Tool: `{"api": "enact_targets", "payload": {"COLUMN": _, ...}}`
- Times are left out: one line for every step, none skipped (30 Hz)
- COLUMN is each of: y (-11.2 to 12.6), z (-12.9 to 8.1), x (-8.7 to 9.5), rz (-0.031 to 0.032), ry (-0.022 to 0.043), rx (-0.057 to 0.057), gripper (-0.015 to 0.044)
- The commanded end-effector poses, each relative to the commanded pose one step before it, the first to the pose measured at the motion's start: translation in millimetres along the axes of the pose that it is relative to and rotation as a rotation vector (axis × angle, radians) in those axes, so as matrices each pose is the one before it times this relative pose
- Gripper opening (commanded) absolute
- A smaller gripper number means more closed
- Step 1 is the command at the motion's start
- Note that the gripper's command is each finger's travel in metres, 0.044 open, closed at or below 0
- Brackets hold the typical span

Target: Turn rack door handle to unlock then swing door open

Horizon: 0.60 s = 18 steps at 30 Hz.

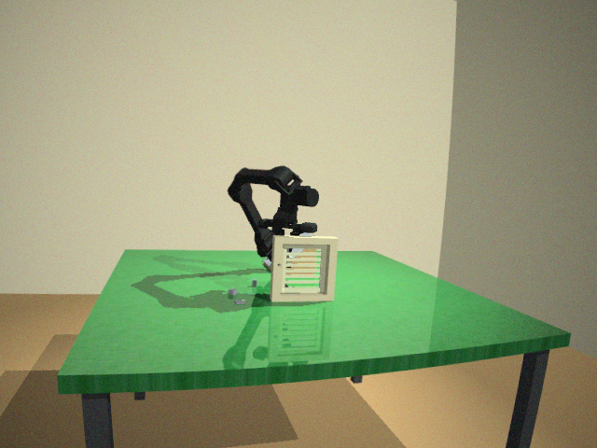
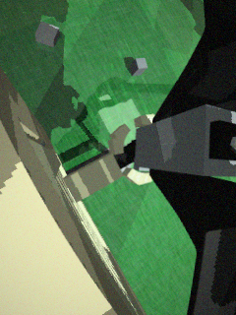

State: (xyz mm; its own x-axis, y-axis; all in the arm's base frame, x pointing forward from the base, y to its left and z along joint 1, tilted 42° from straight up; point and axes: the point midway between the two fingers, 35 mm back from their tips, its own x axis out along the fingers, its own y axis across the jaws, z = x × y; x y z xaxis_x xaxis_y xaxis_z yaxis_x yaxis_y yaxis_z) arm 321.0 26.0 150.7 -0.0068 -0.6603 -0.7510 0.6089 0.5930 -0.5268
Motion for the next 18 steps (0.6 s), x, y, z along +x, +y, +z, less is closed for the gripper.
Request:
{"api": "enact_targets", "payload": {"y": -0.11, "z": -0.21, "x": 0.43, "rz": -0.00186, "ry": 0.00140, "rx": 0.2151, "gripper": 0.0020}}
{"api": "enact_targets", "payload": {"y": 0.00, "z": 0.00, "x": 0.00, "rz": -0.00001, "ry": 0.00000, "rx": 0.0493, "gripper": 0.0020}}
{"api": "enact_targets", "payload": {"y": 0.00, "z": 0.00, "x": 0.00, "rz": -0.00001, "ry": 0.00000, "rx": 0.0493, "gripper": 0.0020}}
{"api": "enact_targets", "payload": {"y": 0.00, "z": 0.00, "x": 0.00, "rz": -0.00001, "ry": 0.00000, "rx": 0.0493, "gripper": 0.0020}}
{"api": "enact_targets", "payload": {"y": 0.00, "z": 0.00, "x": 0.00, "rz": -0.00001, "ry": 0.00000, "rx": 0.0493, "gripper": 0.0020}}
{"api": "enact_targets", "payload": {"y": 0.00, "z": 0.00, "x": 0.00, "rz": -0.00001, "ry": 0.00000, "rx": 0.0493, "gripper": 0.0020}}
{"api": "enact_targets", "payload": {"y": 0.00, "z": 0.00, "x": 0.00, "rz": -0.00001, "ry": 0.00000, "rx": 0.0493, "gripper": 0.0020}}
{"api": "enact_targets", "payload": {"y": 0.00, "z": 0.00, "x": 0.00, "rz": -0.00001, "ry": 0.00000, "rx": 0.0493, "gripper": 0.0020}}
{"api": "enact_targets", "payload": {"y": 0.00, "z": 0.00, "x": 0.00, "rz": -0.00001, "ry": 0.00000, "rx": 0.0493, "gripper": 0.0020}}
{"api": "enact_targets", "payload": {"y": 0.00, "z": 0.00, "x": 0.00, "rz": -0.00001, "ry": 0.00000, "rx": 0.0493, "gripper": 0.0020}}
{"api": "enact_targets", "payload": {"y": 0.00, "z": 0.00, "x": 0.00, "rz": -0.00001, "ry": 0.00000, "rx": 0.0493, "gripper": 0.0020}}
{"api": "enact_targets", "payload": {"y": 0.00, "z": 0.00, "x": 0.00, "rz": -0.00001, "ry": 0.00000, "rx": 0.0493, "gripper": 0.0020}}
{"api": "enact_targets", "payload": {"y": 0.00, "z": 0.00, "x": 0.00, "rz": -0.00001, "ry": 0.00000, "rx": 0.0493, "gripper": 0.0020}}
{"api": "enact_targets", "payload": {"y": 0.00, "z": 0.00, "x": 0.00, "rz": -0.00001, "ry": 0.00000, "rx": 0.0493, "gripper": 0.0020}}
{"api": "enact_targets", "payload": {"y": 0.00, "z": 0.00, "x": 0.00, "rz": -0.00001, "ry": 0.00000, "rx": 0.0493, "gripper": 0.0020}}
{"api": "enact_targets", "payload": {"y": 0.00, "z": 0.00, "x": 0.00, "rz": -0.00001, "ry": 0.00000, "rx": 0.0493, "gripper": 0.0020}}
{"api": "enact_targets", "payload": {"y": 0.00, "z": 0.00, "x": 0.00, "rz": -0.00001, "ry": 0.00000, "rx": 0.0493, "gripper": 0.0020}}
{"api": "enact_targets", "payload": {"y": 0.00, "z": 0.00, "x": 0.00, "rz": -0.00001, "ry": 0.00000, "rx": 0.0493, "gripper": 0.0020}}
